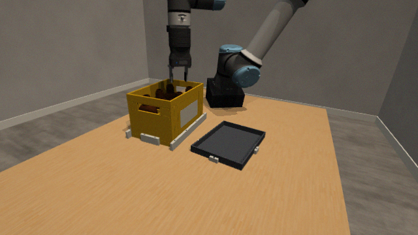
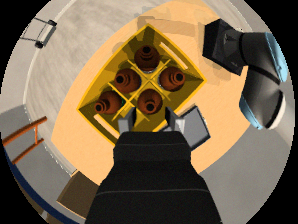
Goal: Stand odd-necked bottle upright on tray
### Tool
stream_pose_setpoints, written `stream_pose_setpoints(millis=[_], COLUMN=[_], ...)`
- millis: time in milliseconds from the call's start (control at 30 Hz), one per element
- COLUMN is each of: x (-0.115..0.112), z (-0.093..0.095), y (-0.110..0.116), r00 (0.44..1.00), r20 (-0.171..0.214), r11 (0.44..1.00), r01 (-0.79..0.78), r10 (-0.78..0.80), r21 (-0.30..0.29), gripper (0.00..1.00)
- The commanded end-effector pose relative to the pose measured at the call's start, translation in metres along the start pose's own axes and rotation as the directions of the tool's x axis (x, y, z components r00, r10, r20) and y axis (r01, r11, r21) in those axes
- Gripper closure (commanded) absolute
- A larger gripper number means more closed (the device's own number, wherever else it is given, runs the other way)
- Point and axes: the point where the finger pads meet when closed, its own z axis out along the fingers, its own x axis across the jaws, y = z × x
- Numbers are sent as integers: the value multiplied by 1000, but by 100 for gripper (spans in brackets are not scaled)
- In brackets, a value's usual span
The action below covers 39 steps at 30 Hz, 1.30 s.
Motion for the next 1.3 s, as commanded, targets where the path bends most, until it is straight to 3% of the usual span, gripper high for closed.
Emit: stream_pose_setpoints(millis=[0,400,1267], x=[-1,-1,-1], z=[6,19,25], y=[0,0,0], r00=[1000,1000,1000], r20=[1,1,1], r11=[1000,1000,1000], r01=[0,0,0], r10=[0,0,0], r21=[0,0,0], gripper=[0,0,0])
